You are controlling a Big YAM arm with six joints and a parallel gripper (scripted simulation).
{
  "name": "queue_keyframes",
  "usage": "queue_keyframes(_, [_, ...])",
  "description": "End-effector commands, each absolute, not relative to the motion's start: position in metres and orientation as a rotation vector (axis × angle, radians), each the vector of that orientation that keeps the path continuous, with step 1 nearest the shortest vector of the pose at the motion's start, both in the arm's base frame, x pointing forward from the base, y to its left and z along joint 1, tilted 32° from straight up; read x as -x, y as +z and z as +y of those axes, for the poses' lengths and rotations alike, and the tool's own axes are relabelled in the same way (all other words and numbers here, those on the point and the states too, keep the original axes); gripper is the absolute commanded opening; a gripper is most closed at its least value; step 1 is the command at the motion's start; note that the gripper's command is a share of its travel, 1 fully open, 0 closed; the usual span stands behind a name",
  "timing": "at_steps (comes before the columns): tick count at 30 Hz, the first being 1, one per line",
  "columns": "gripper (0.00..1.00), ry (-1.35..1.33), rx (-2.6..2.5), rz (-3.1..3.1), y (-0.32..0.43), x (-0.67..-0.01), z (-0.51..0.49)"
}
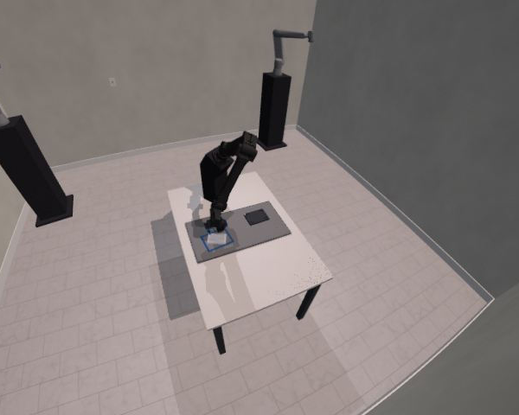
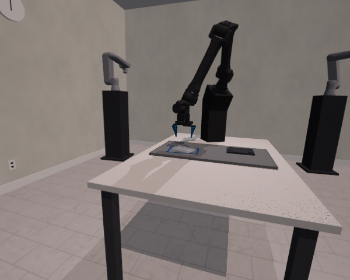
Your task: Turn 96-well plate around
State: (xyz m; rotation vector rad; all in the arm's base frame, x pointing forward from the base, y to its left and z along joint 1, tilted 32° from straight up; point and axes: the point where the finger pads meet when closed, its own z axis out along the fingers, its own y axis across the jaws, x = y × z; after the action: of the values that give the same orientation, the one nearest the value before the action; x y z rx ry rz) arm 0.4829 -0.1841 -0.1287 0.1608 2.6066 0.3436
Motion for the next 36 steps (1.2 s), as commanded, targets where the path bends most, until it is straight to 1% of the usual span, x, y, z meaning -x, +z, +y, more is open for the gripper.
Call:
queue_keyframes(1, [1.0,0.406,-0.325,2.627,-0.1377,-0.4775,-0.1794])
queue_keyframes(11, [1.0,0.512,-0.768,2.574,-0.1377,-0.4775,-0.1795])
queue_keyframes(36, [1.0,0.512,-0.769,2.575,-0.1379,-0.4771,-0.1792])
